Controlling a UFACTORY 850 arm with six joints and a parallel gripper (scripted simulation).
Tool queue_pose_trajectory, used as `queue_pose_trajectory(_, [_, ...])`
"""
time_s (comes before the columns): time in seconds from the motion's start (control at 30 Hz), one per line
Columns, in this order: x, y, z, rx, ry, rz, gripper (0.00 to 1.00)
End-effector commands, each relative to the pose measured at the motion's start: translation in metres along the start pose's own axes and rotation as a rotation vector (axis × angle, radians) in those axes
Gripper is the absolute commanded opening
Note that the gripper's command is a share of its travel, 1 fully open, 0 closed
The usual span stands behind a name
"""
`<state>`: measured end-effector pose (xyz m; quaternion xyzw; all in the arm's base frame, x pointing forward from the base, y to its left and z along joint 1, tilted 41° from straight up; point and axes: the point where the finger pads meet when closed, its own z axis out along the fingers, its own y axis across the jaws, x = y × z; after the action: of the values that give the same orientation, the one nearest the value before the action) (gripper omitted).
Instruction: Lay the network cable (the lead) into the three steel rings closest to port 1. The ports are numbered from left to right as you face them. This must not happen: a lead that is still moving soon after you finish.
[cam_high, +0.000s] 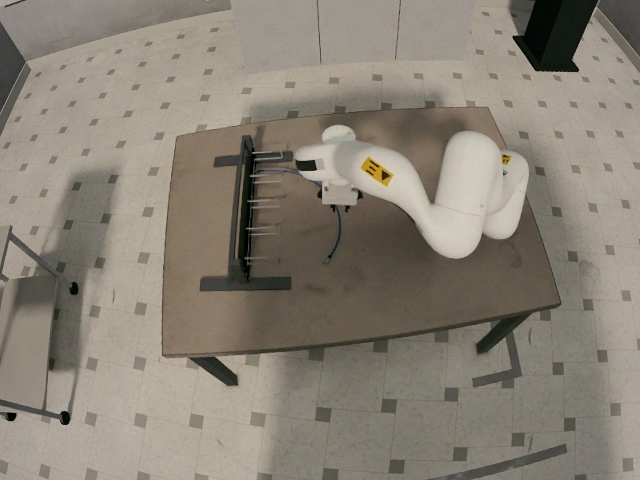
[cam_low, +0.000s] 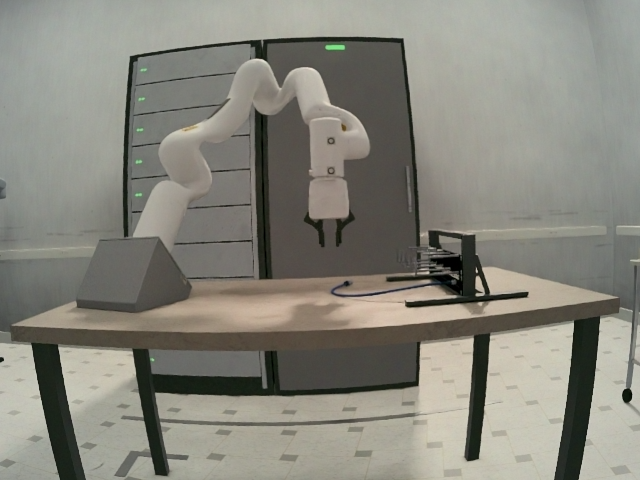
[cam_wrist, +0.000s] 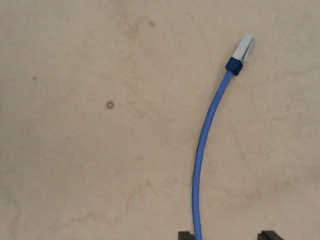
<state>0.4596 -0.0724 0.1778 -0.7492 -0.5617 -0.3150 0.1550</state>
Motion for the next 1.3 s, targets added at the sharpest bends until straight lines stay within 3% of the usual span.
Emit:
queue_pose_trajectory(0.0, [0.0, 0.001, 0.023, -0.003, 0.001, -0.001, 0.35])
queue_pose_trajectory(0.67, [0.0, 0.001, 0.09, -0.003, 0.001, -0.001, 0.35])
queue_pose_trajectory(1.27, [0.0, 0.001, 0.106, -0.003, 0.001, -0.001, 0.35])
